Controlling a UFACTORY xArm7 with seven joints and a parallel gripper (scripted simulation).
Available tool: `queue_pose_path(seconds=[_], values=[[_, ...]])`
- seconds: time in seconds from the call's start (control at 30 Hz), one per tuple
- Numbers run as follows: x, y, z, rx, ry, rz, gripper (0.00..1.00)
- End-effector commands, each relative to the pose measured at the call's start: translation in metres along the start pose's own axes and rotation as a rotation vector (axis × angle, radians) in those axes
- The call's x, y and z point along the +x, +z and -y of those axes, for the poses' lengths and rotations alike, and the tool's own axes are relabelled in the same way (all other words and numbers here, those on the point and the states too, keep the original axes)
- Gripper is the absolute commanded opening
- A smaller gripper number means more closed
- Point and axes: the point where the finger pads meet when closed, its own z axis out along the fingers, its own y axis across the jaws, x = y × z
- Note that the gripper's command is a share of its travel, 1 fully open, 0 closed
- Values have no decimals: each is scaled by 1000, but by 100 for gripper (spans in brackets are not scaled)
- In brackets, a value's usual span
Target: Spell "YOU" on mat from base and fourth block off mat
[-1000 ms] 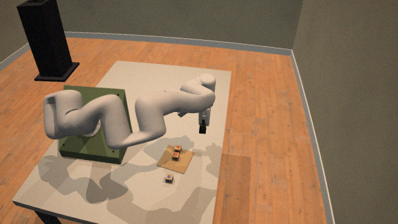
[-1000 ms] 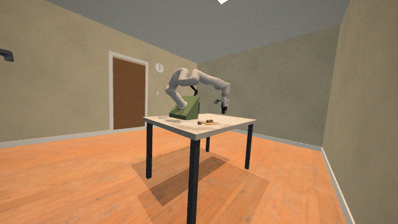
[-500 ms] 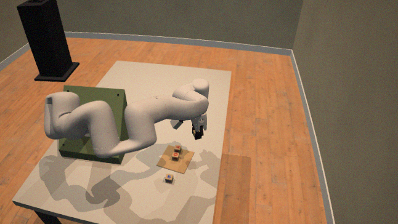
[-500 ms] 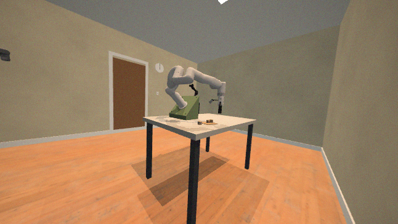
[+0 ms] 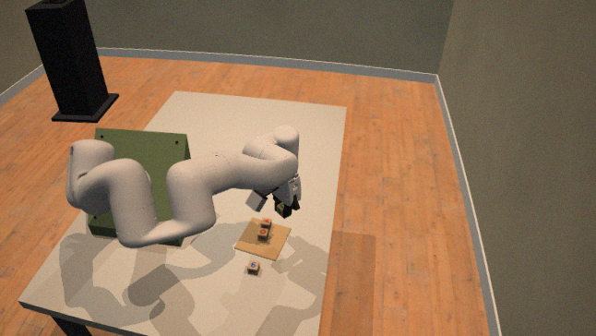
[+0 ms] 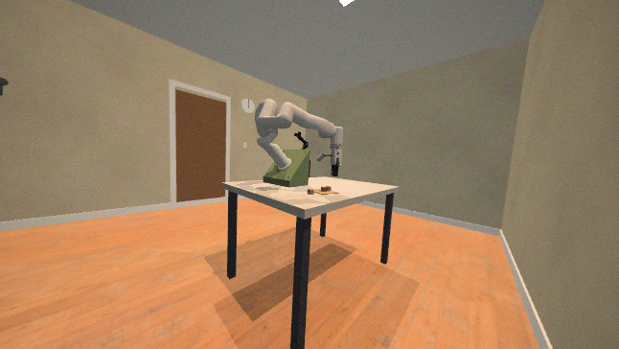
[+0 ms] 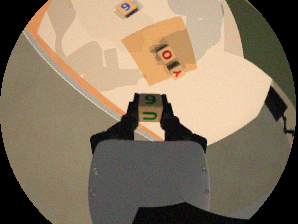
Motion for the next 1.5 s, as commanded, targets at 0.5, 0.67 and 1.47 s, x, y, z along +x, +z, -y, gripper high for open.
queue_pose_path(seconds=[0.5,0.67,1.47], values=[[73,2,-4,23,-537,-10,27],[89,4,-7,28,-647,-20,27],[92,8,-7,28,-669,-22,27]])
